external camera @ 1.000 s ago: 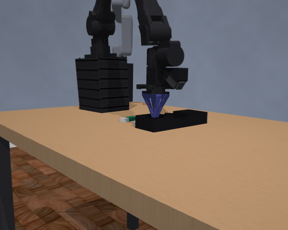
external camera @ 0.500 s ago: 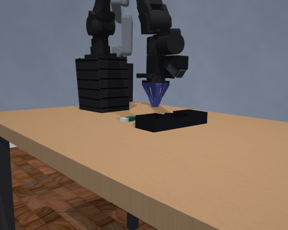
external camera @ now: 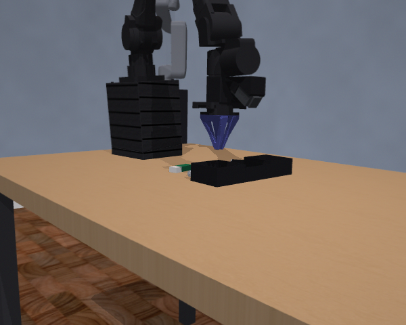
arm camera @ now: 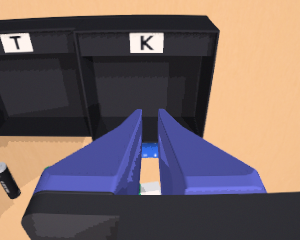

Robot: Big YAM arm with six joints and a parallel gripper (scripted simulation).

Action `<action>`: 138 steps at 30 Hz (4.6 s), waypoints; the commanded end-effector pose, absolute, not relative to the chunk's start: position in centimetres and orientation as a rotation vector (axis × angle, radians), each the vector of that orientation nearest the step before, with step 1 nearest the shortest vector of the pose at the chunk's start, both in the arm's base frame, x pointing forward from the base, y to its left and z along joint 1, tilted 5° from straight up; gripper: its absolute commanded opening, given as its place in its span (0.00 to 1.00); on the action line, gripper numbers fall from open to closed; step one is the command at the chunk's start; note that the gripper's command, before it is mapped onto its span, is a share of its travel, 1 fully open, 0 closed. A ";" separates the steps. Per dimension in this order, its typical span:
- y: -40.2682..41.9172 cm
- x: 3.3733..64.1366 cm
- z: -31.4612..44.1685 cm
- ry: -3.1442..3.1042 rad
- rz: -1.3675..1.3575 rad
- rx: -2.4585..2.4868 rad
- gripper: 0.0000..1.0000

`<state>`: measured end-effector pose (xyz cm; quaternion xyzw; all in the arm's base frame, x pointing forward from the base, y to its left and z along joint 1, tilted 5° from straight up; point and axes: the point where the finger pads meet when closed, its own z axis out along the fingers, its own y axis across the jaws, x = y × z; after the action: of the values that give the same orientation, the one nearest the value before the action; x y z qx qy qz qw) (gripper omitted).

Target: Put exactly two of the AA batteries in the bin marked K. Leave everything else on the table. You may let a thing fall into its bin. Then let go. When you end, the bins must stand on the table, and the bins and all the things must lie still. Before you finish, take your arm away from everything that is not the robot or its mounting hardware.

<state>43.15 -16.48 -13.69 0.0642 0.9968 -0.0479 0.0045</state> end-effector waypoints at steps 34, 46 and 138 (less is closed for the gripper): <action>-8.7 45.4 -14.7 3.103 -0.150 0.236 0.09; -8.9 46.0 -16.5 3.091 -0.151 0.235 0.09; -9.2 45.6 -17.8 3.098 -0.151 0.200 0.09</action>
<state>44.62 -8.54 -19.62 0.0645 0.9969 -0.0454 0.0029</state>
